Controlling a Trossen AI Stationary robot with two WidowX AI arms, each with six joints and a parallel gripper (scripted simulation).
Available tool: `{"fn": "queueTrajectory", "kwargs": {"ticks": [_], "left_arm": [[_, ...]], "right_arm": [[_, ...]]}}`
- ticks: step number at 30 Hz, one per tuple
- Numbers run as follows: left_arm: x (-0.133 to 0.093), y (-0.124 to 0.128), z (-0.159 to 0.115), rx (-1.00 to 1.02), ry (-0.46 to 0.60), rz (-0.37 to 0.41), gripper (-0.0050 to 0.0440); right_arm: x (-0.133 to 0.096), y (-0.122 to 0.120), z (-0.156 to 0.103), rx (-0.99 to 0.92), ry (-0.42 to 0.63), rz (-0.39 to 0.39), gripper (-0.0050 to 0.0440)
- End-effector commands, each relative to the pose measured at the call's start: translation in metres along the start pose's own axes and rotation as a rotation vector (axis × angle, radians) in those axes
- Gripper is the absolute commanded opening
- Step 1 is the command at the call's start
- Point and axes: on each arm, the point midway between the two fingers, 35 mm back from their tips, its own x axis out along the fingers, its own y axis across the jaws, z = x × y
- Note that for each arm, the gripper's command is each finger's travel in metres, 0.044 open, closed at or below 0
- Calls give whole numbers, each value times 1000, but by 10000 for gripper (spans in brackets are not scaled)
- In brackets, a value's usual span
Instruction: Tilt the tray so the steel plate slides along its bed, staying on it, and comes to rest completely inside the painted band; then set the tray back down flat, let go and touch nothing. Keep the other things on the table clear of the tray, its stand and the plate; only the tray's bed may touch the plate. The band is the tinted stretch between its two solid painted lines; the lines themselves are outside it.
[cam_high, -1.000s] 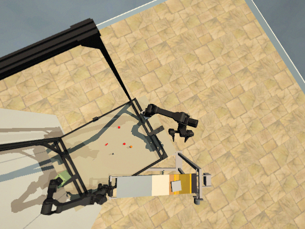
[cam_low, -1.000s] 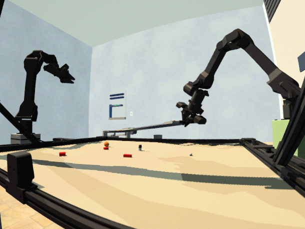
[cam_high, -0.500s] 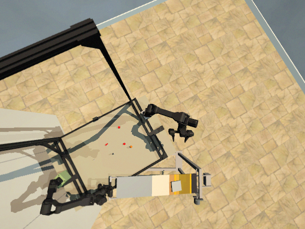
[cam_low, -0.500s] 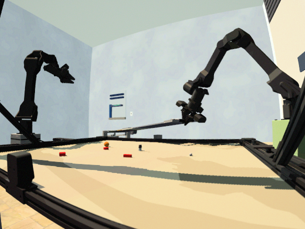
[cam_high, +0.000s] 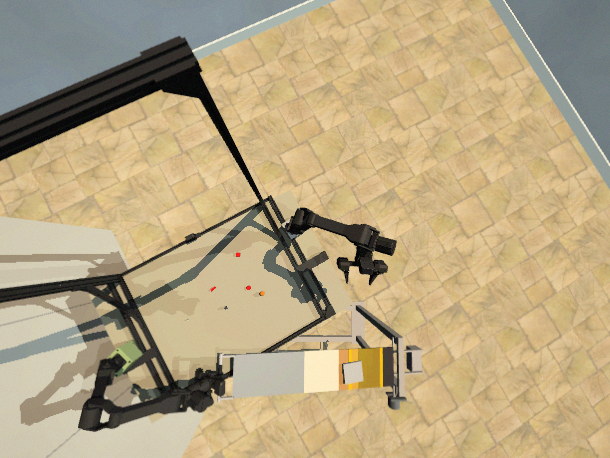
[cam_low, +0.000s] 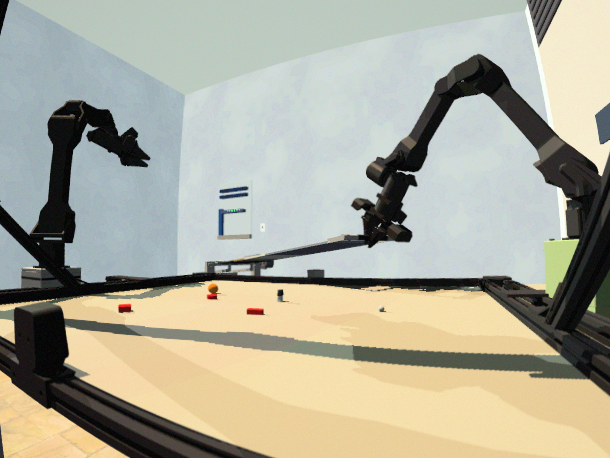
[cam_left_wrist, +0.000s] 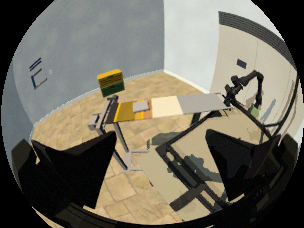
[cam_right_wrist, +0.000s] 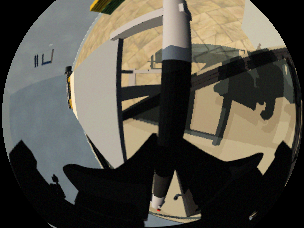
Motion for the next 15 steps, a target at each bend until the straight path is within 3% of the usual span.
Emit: {"fn": "queueTrajectory", "kwargs": {"ticks": [1,15], "left_arm": [[0,0,1,1,-3,-1,440],[0,0,1,1,-3,-1,440]], "right_arm": [[-18,24,1,-1,-7,66,0],[-26,31,1,-1,-7,78,0]]}}
